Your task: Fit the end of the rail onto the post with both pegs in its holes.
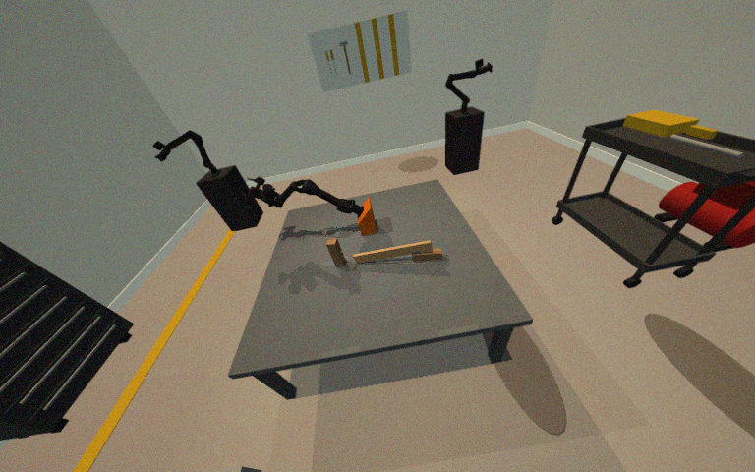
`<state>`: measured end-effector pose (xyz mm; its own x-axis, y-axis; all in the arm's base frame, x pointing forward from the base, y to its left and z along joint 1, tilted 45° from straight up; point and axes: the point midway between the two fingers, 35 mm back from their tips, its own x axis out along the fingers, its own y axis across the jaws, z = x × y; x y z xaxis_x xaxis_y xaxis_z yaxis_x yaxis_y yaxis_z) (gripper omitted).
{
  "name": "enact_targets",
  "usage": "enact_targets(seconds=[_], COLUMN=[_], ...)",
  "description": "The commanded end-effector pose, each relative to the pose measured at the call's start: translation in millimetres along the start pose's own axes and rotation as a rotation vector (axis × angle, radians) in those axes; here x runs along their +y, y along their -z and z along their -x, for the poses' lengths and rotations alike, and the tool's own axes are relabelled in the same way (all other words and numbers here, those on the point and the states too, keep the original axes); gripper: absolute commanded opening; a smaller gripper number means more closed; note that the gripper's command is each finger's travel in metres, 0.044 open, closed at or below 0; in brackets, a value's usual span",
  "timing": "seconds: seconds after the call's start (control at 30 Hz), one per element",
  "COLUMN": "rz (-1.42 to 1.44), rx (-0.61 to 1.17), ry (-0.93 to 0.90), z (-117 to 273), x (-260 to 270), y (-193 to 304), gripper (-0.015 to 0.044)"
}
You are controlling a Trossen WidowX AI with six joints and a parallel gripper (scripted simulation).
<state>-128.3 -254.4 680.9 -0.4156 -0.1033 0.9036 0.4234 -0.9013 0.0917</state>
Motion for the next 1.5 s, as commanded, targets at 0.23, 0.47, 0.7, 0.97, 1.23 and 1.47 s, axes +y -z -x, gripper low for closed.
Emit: enact_targets(seconds=[0.23,0.47,0.7,0.97,1.23,1.47], rz=[-0.119,-0.192,-0.177,-0.208,-0.121,-0.002], rx=[0.255,0.324,0.425,0.473,0.472,0.395], ry=[-0.386,-0.629,-0.917,-1.164,-1.472,-1.759], z=[75,127,220,308,422,527], x=[139,193,261,295,311,295], y=[17,-10,-33,-71,-115,-161], gripper=[0.044,0.044,0.044,0.044,0.044,0.044])
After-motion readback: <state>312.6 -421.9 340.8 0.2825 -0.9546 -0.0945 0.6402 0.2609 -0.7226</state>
